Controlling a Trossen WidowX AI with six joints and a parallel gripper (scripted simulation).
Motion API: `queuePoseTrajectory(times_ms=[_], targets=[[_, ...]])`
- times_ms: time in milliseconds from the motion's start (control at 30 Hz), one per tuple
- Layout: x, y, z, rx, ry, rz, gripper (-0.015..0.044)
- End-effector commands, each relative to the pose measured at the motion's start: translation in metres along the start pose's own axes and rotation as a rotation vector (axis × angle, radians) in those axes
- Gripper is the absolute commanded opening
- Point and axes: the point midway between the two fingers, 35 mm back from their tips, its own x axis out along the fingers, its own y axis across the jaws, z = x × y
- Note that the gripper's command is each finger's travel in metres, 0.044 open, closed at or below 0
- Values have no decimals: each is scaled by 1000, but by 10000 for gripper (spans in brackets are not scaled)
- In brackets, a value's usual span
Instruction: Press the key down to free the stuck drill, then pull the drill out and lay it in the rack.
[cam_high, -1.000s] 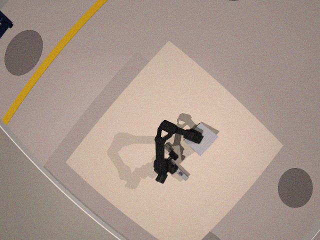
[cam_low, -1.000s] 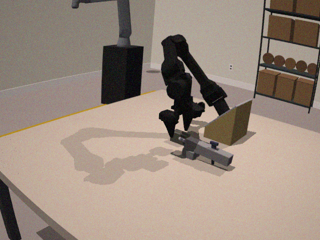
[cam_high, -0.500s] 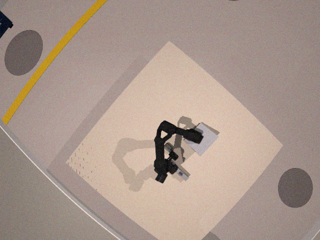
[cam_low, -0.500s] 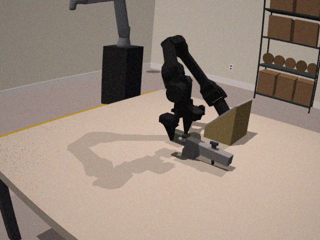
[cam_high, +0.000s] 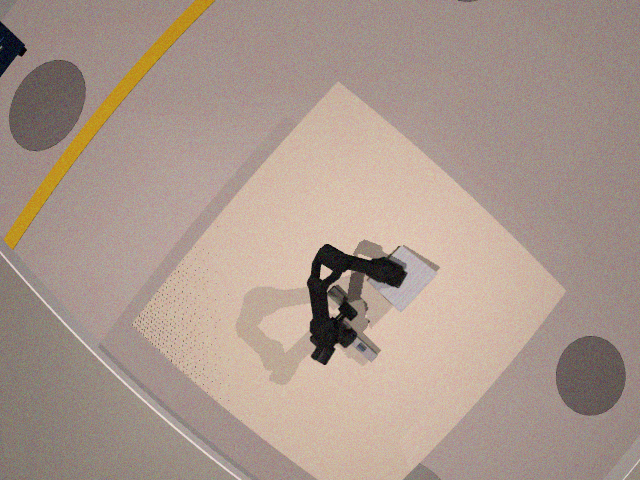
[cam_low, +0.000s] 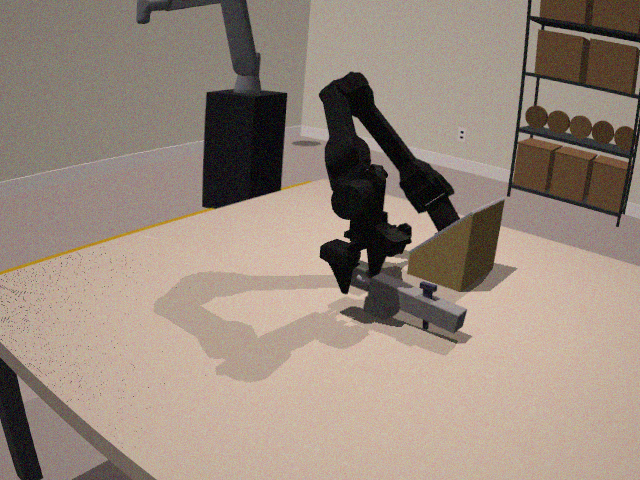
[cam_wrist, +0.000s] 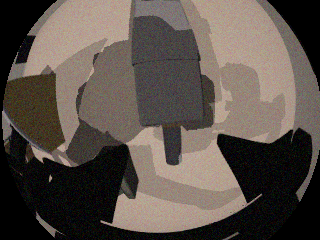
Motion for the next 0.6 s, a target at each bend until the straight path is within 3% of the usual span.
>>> queuePoseTrajectory(times_ms=[0, 300, 567], targets=[[7, 1, 1, -6, 4, 2, 440], [18, 2, 4, -6, 5, 2, 440], [15, 1, 4, 0, 1, 1, 230]])
